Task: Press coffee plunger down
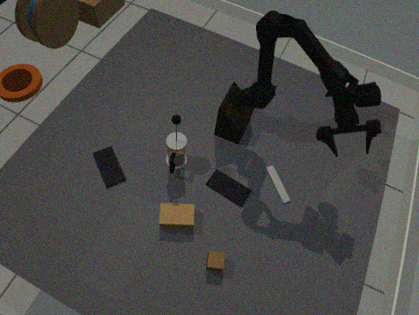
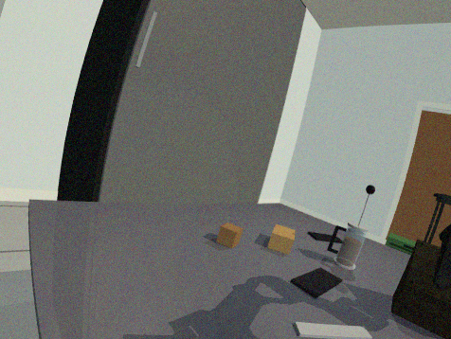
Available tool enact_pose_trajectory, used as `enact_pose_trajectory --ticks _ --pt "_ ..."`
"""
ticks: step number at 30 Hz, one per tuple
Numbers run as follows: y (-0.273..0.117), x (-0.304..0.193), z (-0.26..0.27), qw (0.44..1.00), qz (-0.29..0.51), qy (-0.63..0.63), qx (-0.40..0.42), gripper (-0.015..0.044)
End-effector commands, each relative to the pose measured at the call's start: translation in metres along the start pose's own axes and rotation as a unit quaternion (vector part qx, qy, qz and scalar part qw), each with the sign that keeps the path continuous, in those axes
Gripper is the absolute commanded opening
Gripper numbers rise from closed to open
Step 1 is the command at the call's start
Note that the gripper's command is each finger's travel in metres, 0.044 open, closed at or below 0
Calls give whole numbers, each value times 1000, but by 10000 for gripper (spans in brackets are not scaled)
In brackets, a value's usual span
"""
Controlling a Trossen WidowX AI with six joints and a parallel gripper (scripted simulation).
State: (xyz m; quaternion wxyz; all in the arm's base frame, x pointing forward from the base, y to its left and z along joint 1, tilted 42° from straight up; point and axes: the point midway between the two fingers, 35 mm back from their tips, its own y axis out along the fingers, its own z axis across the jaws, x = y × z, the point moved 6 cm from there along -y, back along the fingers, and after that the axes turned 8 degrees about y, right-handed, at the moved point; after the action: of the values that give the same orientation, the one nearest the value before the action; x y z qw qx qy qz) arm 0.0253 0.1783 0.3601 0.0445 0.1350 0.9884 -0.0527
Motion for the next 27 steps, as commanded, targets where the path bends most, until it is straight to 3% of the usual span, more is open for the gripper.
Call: enact_pose_trajectory --ticks 1,9,15,21,27 --pt "22 -27 20 995 58 68 48 440" --pt "41 -95 60 951 179 225 110 440" --pt "33 -151 94 886 270 355 126 440" --pt "6 -202 128 791 353 488 110 440" --pt "-40 -245 166 656 423 622 63 440"
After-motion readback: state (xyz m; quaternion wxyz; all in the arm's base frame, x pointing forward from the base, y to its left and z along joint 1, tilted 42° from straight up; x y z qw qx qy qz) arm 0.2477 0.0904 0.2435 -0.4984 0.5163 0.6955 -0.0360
